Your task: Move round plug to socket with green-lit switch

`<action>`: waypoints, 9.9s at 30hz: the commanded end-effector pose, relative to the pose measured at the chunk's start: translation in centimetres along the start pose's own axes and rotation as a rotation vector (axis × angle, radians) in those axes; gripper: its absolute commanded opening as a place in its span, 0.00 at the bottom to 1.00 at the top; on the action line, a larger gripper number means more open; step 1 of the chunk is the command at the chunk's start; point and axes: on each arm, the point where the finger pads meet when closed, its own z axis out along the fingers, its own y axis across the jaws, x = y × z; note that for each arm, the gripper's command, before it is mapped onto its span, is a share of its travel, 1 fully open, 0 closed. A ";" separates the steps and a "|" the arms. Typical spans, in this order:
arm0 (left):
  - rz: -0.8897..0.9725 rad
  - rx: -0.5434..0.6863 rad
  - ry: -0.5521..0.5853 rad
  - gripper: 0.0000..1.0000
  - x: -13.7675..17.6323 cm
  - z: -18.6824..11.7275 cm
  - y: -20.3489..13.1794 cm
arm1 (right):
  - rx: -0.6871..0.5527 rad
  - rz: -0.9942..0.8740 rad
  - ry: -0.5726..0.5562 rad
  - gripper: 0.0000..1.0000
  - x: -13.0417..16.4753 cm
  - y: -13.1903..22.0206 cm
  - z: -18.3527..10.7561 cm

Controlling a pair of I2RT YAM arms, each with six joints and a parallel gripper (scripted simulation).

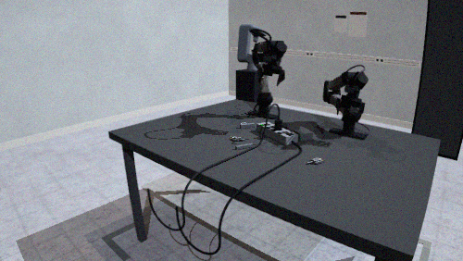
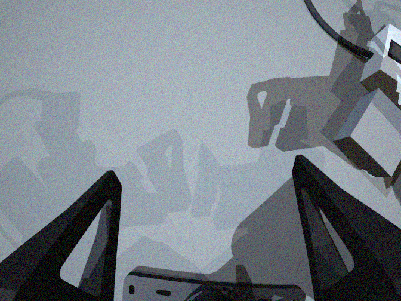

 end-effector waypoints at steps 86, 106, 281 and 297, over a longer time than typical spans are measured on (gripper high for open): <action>1.442 1.161 0.329 0.63 -1.7 9.9 -29.3 | -0.505 -0.411 -0.098 1.00 6.0 -1.7 13.2; 1.436 1.144 0.332 0.63 -1.7 10.5 -29.4 | -0.707 -0.564 -0.186 1.00 13.0 0.0 14.7; 1.412 1.195 0.112 0.33 -1.8 9.8 -33.4 | -0.697 -0.513 0.041 0.73 17.6 3.1 20.0; 1.389 1.209 0.071 0.33 -1.8 9.6 -33.1 | -0.698 -0.518 0.018 0.73 17.0 3.2 19.9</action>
